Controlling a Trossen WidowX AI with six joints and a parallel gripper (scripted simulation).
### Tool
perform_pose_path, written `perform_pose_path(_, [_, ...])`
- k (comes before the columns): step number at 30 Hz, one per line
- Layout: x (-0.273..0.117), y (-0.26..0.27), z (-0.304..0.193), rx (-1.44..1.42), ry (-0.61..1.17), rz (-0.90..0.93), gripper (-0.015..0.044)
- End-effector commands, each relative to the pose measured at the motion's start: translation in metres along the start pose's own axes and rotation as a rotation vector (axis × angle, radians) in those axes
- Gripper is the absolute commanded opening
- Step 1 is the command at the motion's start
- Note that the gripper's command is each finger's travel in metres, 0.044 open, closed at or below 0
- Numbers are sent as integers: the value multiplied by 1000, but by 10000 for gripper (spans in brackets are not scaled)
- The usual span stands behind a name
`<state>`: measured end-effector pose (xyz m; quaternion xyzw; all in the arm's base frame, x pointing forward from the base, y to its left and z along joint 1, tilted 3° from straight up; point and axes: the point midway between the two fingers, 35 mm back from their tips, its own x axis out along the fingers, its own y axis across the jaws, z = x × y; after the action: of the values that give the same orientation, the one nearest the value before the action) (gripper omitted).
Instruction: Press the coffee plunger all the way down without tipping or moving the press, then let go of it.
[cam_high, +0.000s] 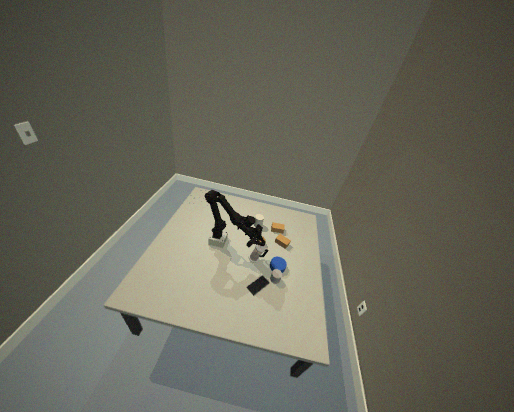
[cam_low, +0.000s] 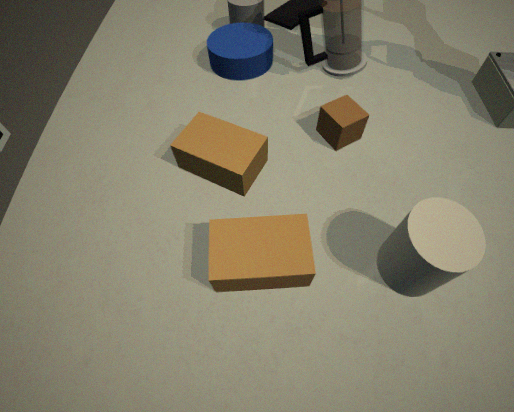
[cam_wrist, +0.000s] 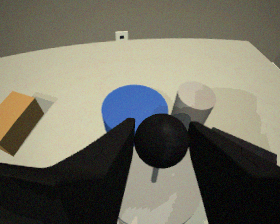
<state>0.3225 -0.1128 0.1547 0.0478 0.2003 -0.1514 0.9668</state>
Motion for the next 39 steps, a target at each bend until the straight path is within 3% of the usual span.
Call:
perform_pose_path(1, [6,0,-18,13,62,0,123])
perform_pose_path(39, [11,0,-13,13,61,0,123])
